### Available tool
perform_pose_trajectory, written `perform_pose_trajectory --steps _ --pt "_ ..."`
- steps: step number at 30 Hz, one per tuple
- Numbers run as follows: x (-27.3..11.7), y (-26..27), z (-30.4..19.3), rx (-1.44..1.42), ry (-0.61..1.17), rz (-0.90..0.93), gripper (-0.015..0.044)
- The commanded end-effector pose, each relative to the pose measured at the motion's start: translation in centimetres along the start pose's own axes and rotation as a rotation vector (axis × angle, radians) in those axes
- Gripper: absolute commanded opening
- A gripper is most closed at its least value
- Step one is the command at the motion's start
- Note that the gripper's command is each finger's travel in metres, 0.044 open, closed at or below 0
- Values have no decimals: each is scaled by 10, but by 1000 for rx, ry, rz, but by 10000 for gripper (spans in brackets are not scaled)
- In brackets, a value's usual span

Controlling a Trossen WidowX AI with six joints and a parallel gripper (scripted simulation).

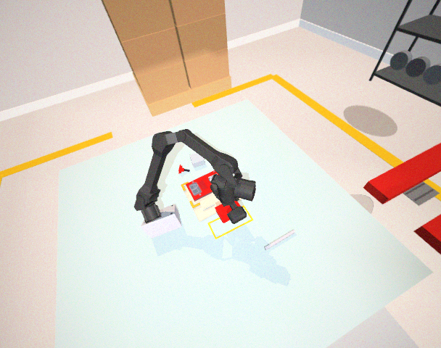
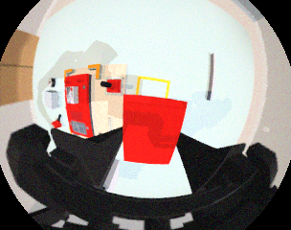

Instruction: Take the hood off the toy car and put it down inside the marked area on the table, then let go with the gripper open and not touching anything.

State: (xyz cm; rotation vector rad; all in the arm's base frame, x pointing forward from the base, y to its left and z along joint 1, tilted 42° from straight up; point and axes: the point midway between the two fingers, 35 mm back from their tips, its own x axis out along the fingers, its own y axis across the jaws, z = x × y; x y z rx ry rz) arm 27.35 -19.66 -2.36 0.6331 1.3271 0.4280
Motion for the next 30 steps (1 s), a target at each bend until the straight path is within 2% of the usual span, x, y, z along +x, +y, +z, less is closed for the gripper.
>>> perform_pose_trajectory --steps 1,30 --pt "3 -1 -1 -6 3 -1 0" --pt "27 -2 1 -6 3 -1 0"
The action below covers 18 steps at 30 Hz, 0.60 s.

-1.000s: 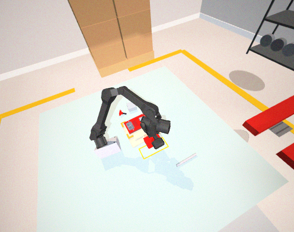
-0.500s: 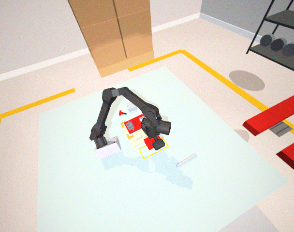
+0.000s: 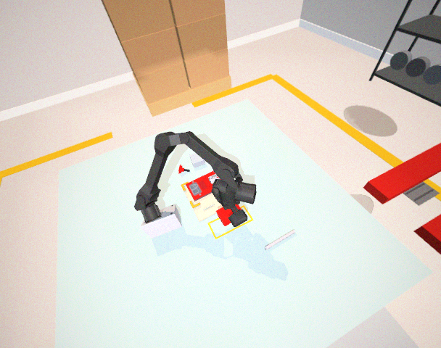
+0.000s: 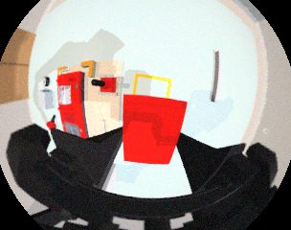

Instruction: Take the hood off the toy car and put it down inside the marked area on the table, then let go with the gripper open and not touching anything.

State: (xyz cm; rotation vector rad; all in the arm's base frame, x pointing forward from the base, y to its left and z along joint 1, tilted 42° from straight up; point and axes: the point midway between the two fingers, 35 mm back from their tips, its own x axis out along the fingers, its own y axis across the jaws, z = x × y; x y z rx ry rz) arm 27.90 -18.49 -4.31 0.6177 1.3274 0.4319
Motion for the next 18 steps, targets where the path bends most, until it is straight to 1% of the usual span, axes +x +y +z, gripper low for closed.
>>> perform_pose_trajectory --steps 1,18 --pt "5 1 0 7 0 5 0" --pt "19 1 0 6 0 6 0"
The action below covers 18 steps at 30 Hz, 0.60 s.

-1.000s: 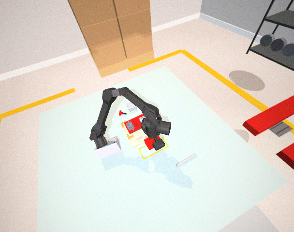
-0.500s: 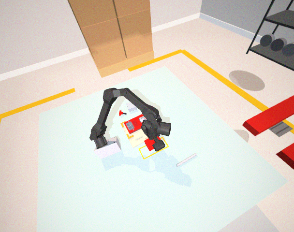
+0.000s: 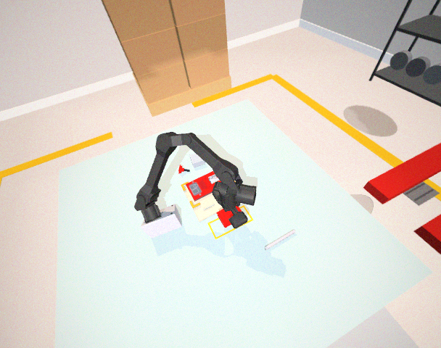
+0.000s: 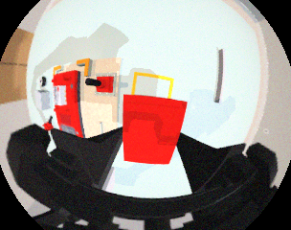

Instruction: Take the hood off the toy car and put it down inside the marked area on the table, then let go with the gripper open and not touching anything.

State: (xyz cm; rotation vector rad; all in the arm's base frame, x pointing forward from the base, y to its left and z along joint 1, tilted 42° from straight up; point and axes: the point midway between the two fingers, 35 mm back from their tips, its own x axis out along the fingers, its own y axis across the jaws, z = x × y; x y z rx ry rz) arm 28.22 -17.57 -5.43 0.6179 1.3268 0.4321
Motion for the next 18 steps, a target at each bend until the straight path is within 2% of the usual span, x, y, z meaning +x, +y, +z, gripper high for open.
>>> perform_pose_trajectory --steps 1,18 --pt "5 1 0 7 1 6 0" --pt "19 2 -1 6 0 7 0"
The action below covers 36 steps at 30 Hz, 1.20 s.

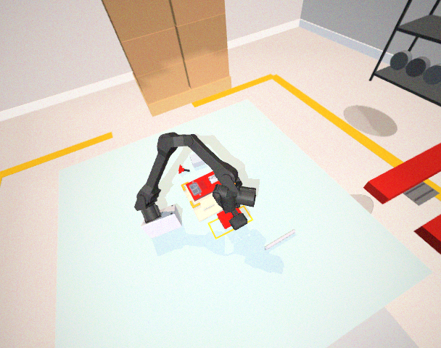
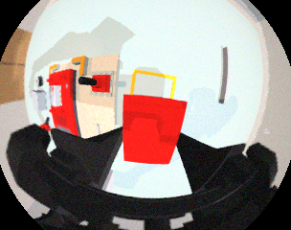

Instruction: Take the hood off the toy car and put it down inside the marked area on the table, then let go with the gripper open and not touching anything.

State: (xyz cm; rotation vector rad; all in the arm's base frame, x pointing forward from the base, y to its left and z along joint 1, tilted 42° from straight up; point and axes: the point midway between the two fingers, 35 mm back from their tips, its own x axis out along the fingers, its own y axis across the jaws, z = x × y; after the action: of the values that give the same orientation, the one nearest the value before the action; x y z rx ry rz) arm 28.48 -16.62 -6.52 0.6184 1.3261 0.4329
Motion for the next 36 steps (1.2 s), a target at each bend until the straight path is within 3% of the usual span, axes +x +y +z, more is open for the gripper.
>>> perform_pose_trajectory --steps 1,36 --pt "5 1 -1 7 1 6 0" --pt "26 3 -2 6 0 8 0"
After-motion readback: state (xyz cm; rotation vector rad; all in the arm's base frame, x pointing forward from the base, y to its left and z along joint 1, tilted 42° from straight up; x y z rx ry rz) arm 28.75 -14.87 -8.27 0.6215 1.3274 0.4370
